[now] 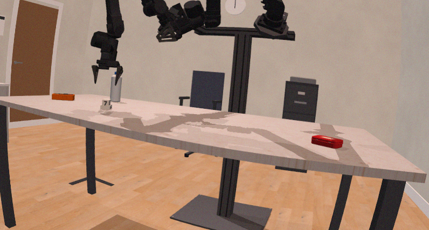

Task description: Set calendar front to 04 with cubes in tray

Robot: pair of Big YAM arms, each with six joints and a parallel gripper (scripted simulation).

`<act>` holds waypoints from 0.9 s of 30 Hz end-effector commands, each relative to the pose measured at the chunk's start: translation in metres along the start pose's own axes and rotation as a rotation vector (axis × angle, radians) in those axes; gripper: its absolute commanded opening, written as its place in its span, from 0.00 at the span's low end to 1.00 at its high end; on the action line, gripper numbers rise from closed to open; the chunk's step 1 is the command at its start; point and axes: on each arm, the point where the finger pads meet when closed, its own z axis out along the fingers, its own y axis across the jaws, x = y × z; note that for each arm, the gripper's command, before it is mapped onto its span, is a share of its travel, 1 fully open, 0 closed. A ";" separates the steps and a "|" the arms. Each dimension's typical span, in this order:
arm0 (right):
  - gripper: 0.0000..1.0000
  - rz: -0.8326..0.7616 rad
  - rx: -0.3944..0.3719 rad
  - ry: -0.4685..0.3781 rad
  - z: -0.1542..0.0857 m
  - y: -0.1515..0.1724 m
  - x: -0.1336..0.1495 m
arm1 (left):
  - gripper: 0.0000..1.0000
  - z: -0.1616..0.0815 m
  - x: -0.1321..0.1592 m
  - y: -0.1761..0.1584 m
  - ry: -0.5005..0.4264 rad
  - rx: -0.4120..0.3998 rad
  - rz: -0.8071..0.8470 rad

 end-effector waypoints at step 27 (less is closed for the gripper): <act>1.00 0.065 0.015 -0.412 0.001 0.008 0.028 | 1.00 0.000 0.000 0.003 0.000 -0.006 -0.006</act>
